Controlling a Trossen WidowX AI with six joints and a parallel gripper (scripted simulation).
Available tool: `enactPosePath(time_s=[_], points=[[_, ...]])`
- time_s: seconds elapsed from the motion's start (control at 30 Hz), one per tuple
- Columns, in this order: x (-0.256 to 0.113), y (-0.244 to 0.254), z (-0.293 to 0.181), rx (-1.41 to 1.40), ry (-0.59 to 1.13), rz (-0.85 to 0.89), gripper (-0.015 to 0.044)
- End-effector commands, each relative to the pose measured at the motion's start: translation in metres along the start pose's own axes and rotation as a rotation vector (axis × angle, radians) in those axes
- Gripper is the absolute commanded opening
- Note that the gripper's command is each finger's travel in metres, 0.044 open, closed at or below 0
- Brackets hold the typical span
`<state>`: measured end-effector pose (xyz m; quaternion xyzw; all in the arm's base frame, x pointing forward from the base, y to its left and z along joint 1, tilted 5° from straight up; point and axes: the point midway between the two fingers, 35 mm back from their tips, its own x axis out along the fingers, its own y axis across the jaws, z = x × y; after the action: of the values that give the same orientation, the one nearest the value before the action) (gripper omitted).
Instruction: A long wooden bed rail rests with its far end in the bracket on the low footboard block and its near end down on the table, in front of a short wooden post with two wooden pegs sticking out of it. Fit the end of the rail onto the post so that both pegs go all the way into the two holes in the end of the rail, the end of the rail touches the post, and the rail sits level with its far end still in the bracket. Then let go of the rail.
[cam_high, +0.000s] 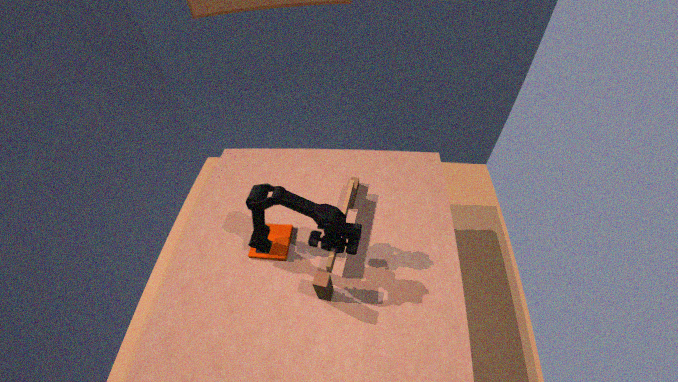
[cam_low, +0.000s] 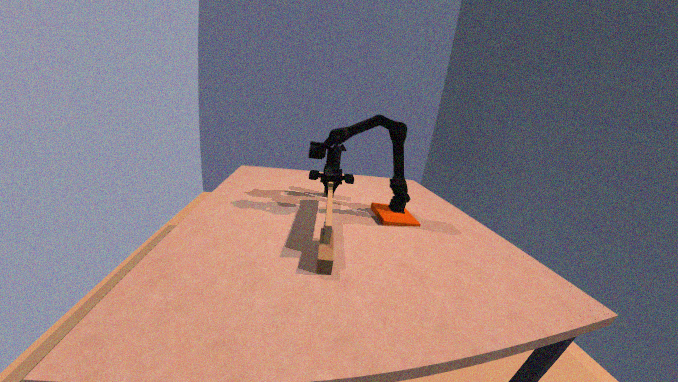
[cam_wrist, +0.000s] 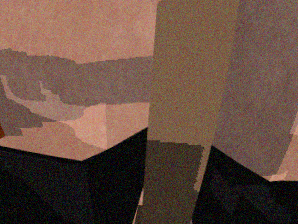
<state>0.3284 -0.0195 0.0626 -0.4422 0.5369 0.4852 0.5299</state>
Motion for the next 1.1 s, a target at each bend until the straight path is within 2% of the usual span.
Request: enactPosePath(time_s=[0.0, 1.07], points=[[-0.0044, -0.0011, -0.0021, -0.003, -0.001, -0.011, 0.0], [-0.0025, -0.0025, -0.0117, -0.003, 0.0, -0.011, 0.0]])
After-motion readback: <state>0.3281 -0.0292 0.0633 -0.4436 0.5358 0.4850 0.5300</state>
